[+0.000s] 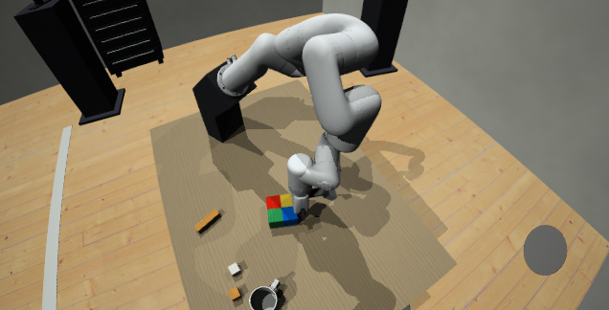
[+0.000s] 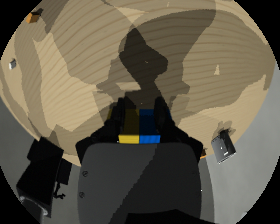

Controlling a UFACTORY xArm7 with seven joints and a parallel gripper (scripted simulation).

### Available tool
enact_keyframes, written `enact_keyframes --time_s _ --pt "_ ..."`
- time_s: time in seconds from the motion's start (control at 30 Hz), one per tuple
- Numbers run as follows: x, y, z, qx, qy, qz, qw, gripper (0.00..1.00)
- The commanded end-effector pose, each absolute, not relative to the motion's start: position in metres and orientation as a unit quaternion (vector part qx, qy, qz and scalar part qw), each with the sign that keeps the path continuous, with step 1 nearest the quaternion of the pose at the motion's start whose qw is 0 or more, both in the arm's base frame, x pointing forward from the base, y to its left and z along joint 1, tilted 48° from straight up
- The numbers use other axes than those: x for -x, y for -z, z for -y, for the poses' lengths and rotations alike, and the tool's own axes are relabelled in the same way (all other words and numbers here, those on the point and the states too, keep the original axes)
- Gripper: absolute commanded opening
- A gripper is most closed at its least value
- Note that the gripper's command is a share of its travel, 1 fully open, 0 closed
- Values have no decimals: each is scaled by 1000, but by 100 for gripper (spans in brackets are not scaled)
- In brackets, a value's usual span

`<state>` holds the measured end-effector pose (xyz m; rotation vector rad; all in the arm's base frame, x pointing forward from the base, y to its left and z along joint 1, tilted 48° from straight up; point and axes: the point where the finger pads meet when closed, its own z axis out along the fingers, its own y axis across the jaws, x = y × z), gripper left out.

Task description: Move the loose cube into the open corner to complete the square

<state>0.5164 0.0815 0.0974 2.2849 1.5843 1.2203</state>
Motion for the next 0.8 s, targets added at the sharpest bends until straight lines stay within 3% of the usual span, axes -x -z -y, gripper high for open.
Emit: enact_keyframes --time_s 0.0,0.77 --pt "-517 -98 -81 -752 -401 -521 53 50" --pt "-518 -103 -88 -752 -401 -521 53 50"
